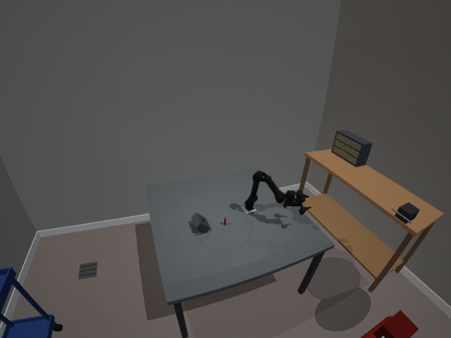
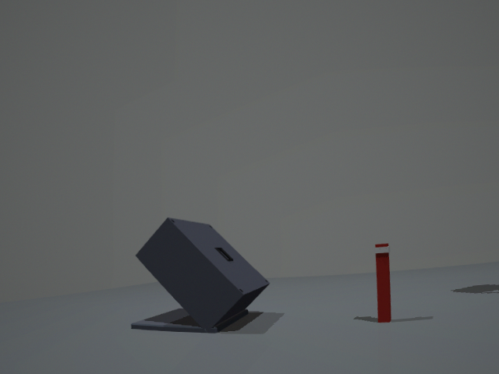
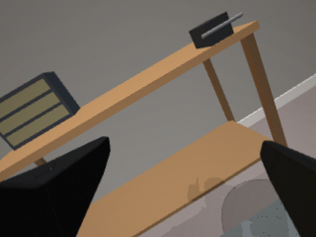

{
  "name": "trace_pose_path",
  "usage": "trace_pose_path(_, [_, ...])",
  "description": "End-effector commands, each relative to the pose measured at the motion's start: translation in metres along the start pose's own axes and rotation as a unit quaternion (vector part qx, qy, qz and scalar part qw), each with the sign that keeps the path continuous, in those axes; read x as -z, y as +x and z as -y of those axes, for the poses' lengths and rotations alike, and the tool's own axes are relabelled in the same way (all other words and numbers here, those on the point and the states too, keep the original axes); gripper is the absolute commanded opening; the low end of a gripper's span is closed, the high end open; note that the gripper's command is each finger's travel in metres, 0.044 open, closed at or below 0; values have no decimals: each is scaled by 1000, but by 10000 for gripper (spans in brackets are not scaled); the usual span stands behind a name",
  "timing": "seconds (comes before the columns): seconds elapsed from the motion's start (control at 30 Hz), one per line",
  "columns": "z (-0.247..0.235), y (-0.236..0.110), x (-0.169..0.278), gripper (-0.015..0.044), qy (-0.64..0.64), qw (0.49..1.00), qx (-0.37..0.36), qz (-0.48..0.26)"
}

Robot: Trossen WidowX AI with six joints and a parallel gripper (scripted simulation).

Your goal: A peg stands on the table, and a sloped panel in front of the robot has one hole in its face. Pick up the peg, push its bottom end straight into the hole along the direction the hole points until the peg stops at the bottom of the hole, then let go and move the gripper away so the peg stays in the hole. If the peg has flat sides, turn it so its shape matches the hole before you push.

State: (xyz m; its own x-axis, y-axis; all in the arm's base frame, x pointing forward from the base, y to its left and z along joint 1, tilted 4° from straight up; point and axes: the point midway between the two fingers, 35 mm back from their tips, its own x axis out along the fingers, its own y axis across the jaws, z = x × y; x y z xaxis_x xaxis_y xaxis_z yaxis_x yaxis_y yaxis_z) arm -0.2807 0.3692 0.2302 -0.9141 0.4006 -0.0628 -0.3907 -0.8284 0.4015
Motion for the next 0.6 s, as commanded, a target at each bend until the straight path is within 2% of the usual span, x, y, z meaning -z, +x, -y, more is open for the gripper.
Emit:
trace_pose_path(0.0, [17, -10, -6, 440, -14, 999, 30, 3])
trace_pose_path(0.57, [107, -75, -21, 440, -119, 975, 185, -33])
